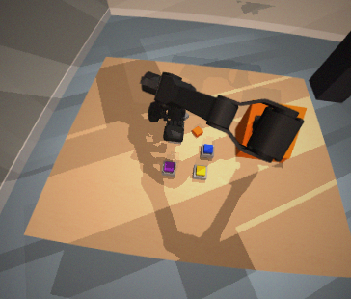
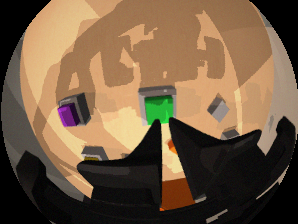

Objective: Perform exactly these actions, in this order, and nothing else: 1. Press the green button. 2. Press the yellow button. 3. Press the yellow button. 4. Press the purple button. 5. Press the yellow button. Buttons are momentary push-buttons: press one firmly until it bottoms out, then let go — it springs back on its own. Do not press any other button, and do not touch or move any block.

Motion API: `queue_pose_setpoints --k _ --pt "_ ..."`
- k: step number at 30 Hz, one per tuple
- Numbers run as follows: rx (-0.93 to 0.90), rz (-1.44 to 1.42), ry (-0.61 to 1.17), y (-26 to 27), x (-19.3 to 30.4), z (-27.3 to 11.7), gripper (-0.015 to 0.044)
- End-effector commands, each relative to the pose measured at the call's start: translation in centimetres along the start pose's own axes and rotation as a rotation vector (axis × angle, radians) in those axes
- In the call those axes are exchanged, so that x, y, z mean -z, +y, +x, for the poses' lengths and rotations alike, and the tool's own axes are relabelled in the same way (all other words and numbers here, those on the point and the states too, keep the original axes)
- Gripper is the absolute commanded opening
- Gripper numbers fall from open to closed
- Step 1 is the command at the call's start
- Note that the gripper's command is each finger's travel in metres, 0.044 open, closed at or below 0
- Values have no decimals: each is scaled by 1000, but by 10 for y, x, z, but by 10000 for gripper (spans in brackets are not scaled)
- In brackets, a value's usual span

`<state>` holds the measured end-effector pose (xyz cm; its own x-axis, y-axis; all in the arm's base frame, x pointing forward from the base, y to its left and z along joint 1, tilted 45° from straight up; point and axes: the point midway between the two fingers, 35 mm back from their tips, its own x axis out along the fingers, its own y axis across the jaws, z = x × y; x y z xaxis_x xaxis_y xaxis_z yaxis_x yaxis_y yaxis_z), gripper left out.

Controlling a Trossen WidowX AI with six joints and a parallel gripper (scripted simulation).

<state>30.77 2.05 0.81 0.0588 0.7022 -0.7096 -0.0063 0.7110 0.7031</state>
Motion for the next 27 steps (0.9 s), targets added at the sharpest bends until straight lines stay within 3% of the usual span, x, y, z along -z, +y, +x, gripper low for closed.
queue_pose_setpoints --k 1,27 --pt "-5 9 5 0 3 3 20" --pt "-6 9 5 0 3 34 20"
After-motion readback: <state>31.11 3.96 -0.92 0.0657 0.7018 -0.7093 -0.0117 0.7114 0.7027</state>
